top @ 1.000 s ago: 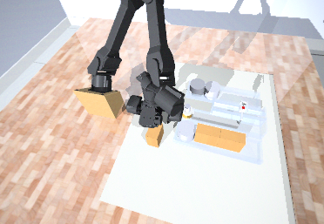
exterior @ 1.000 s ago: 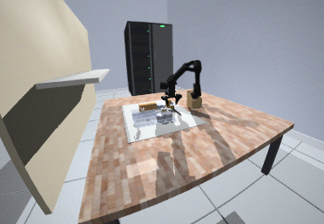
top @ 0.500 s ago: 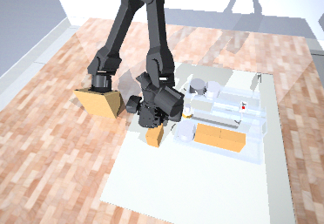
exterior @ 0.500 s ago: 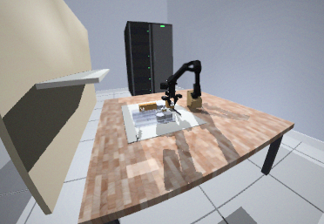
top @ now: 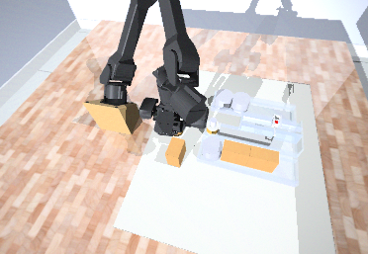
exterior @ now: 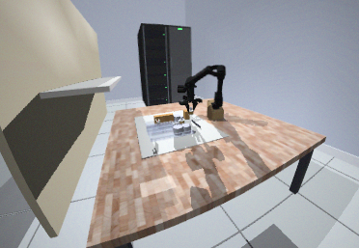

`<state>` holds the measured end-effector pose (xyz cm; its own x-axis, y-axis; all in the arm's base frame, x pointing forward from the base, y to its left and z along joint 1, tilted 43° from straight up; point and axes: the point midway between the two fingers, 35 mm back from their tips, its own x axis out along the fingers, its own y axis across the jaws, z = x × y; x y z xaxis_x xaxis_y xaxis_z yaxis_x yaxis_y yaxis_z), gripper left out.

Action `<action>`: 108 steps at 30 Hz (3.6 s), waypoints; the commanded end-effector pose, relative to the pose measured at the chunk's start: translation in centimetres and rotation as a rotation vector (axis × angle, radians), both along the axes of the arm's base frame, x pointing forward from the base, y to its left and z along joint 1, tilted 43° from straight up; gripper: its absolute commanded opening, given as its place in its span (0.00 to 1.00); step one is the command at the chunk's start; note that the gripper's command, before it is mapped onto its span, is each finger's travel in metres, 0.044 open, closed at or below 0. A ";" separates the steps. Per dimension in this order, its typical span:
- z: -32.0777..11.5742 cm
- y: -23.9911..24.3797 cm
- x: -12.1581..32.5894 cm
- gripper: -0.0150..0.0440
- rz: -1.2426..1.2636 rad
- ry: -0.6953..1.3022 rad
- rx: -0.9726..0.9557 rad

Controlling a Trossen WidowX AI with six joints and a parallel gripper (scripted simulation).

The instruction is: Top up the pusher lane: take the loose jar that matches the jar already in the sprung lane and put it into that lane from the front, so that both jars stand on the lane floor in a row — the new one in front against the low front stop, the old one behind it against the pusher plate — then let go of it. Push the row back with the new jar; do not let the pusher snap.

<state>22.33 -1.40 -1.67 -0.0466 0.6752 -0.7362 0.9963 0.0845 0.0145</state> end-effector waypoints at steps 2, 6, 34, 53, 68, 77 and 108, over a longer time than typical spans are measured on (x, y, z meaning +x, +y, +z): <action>3.0 -2.2 -0.1 0.25 -0.008 0.001 -0.009; 4.5 -3.0 -0.5 0.25 -0.013 0.009 -0.005; 4.1 1.8 3.8 0.25 0.740 -0.675 0.031; 4.2 4.8 5.6 0.25 1.118 -1.030 0.067; 2.5 6.4 5.6 0.25 1.118 -1.031 0.068; 2.5 6.4 5.9 0.25 1.118 -1.031 0.068; 2.5 6.5 7.3 0.25 1.118 -1.032 0.067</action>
